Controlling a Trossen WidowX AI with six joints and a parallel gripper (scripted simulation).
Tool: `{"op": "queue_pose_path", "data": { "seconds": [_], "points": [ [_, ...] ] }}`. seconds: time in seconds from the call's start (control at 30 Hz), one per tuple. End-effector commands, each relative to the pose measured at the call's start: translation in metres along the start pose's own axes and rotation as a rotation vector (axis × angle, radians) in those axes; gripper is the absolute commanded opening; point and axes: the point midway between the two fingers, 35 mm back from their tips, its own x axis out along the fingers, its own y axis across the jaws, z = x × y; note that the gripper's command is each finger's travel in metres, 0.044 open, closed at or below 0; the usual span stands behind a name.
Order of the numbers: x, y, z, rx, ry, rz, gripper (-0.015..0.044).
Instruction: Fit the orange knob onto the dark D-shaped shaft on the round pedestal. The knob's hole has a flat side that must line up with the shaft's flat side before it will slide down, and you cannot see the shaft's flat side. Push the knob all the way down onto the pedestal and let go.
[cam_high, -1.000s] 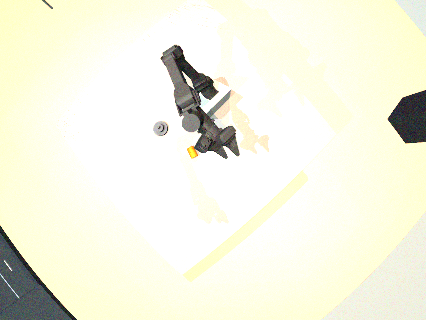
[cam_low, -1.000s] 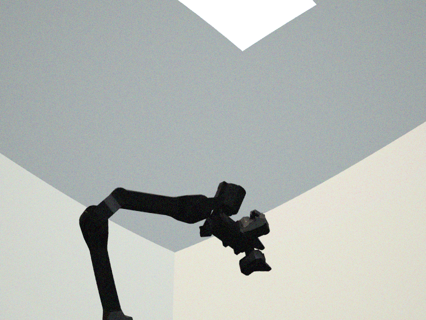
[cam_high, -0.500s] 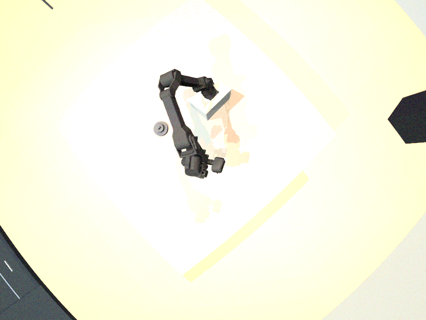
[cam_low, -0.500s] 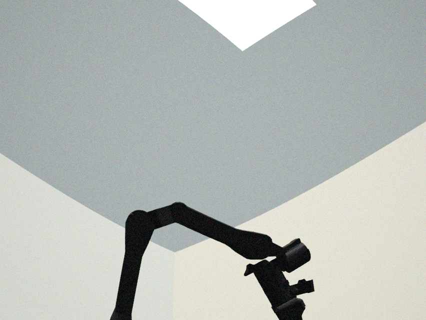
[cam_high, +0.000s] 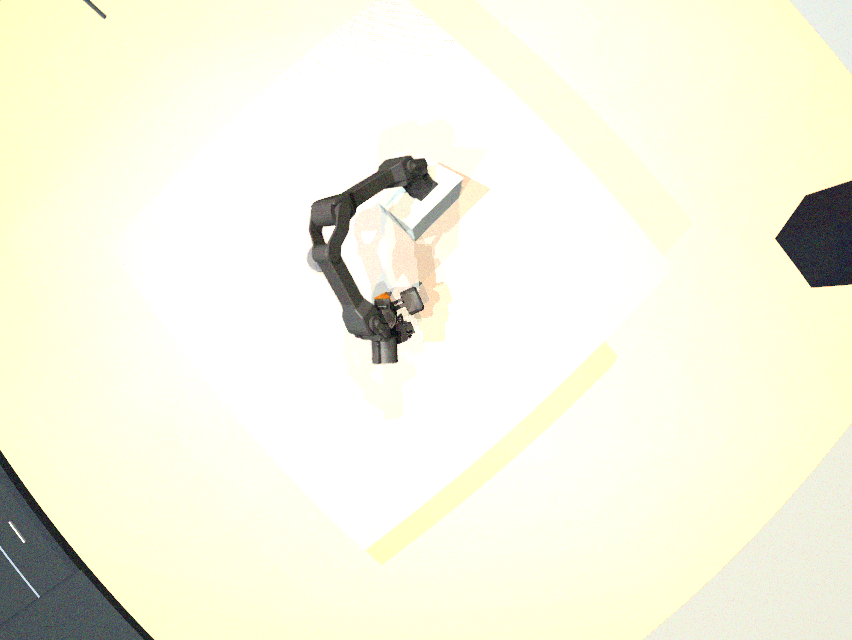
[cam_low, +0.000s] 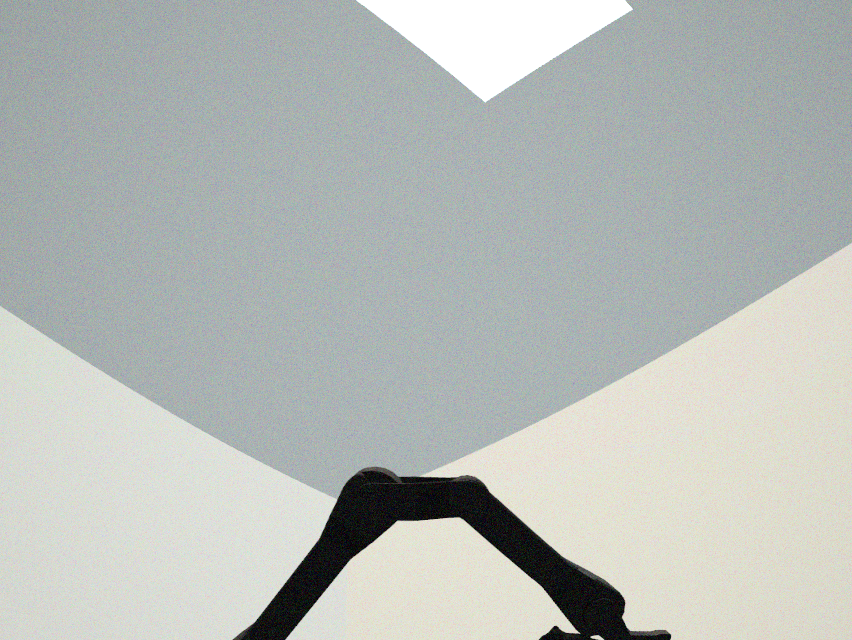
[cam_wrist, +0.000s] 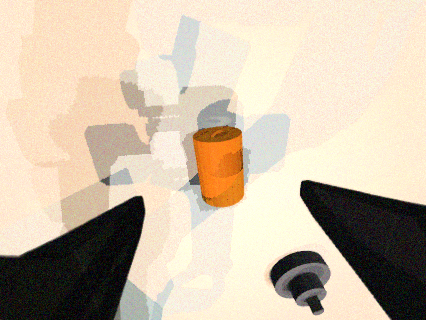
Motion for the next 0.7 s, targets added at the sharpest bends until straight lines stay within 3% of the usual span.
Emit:
{"op": "queue_pose_path", "data": {
  "seconds": [0.0, 0.67],
  "points": [
    [0.005, -0.003, -0.004, -0.069, 0.037, -0.016, 0.044],
    [0.039, -0.004, 0.0, -0.068, 0.038, -0.016, 0.044]
  ]
}}
